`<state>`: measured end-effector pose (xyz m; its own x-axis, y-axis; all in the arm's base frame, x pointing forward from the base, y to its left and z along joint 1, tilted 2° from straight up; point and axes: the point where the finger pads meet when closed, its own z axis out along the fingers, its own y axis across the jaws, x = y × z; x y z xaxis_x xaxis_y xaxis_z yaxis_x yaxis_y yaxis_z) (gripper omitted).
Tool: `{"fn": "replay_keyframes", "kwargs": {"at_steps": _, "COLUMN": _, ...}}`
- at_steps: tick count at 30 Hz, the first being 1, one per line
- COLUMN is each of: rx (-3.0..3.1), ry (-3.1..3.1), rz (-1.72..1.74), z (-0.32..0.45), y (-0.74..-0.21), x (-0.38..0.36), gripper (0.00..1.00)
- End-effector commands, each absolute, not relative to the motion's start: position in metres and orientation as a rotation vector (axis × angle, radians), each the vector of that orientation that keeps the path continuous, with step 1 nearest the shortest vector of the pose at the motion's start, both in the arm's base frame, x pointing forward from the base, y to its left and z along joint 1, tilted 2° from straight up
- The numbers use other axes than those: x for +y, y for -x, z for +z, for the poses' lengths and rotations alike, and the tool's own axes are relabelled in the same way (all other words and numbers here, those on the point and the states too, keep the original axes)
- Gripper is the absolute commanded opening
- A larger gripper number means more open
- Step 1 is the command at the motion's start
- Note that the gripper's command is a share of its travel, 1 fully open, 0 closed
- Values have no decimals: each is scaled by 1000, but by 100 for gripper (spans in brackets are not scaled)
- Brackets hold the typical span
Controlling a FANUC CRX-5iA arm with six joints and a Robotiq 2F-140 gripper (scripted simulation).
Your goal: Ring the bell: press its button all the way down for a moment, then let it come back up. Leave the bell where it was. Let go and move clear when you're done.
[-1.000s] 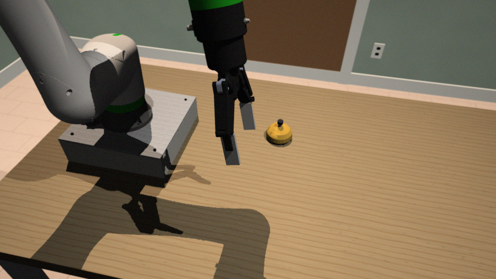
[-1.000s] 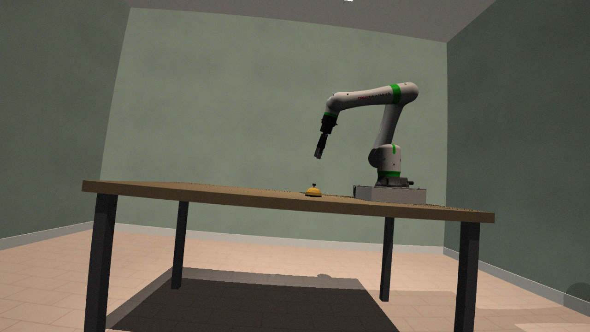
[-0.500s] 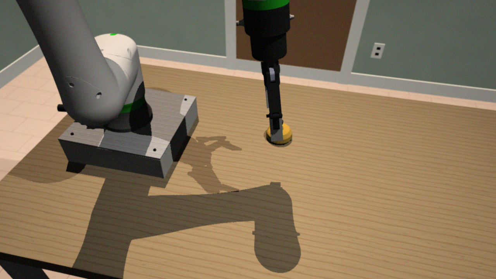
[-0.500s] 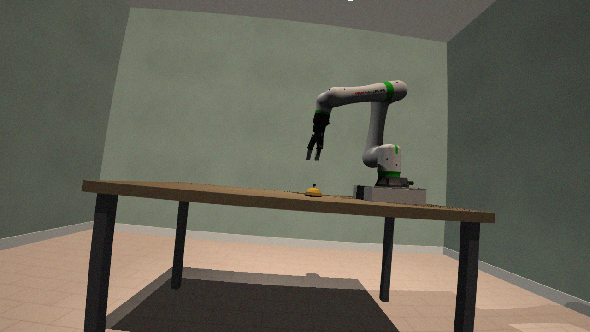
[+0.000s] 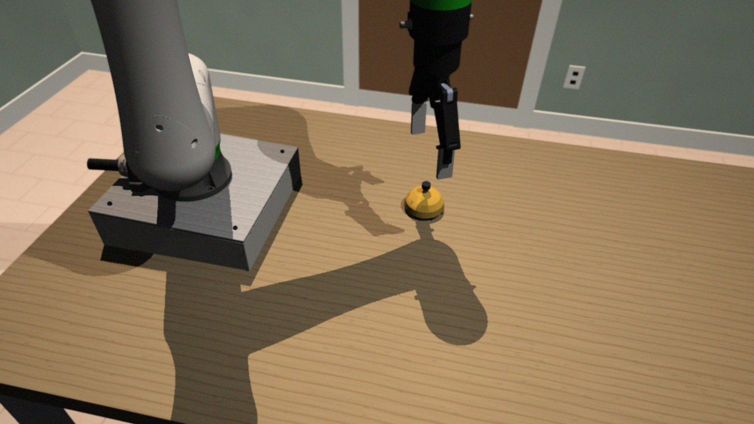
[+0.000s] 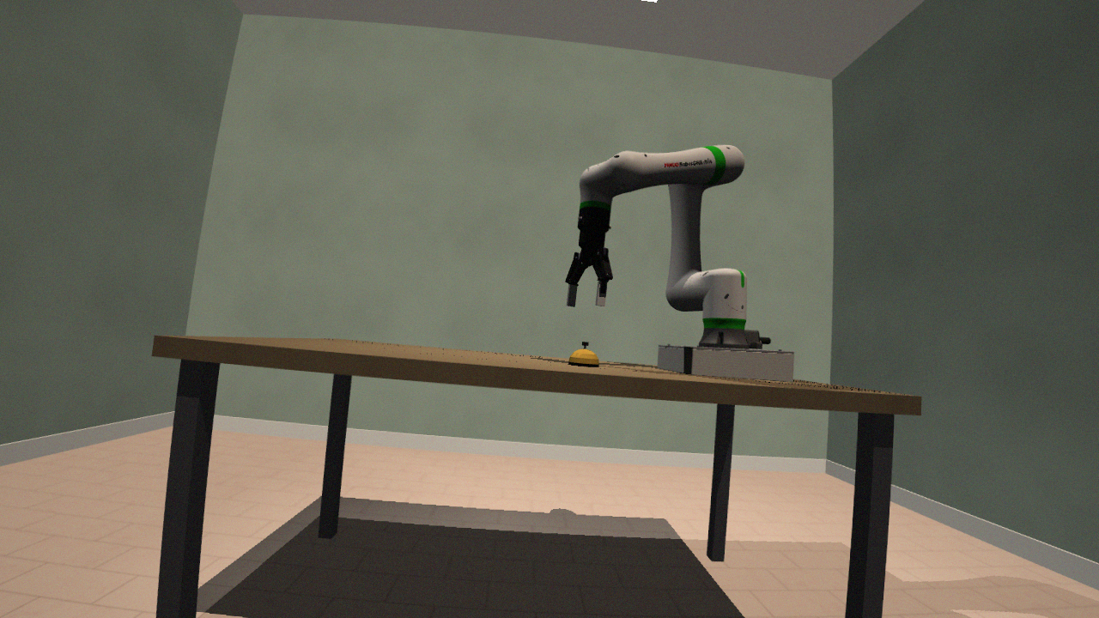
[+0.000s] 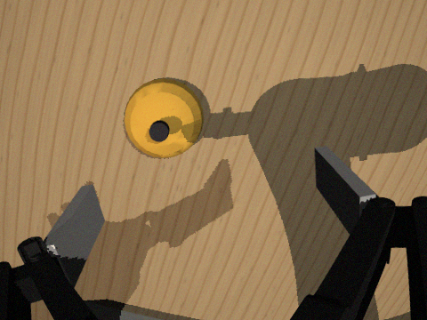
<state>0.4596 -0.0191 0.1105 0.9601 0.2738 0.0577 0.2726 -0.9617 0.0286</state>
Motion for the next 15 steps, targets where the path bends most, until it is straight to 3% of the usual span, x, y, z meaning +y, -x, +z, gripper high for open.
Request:
{"fn": "replay_keyframes", "kwargs": {"at_steps": 1, "rx": 515, "ry": -3096, "rz": 57, "z": 102, "y": -463, "x": 15, "gripper": 100}}
{"fn": "replay_keyframes", "kwargs": {"at_steps": 5, "rx": 527, "ry": -3096, "rz": 52, "z": 101, "y": -463, "x": 20, "gripper": 100}}
{"fn": "replay_keyframes", "kwargs": {"at_steps": 6, "rx": 527, "ry": -3096, "rz": 52, "z": 101, "y": -463, "x": 20, "gripper": 0}}
{"fn": "replay_keyframes", "kwargs": {"at_steps": 15, "rx": 527, "ry": -3096, "rz": 52, "z": 101, "y": -463, "x": 20, "gripper": 0}}
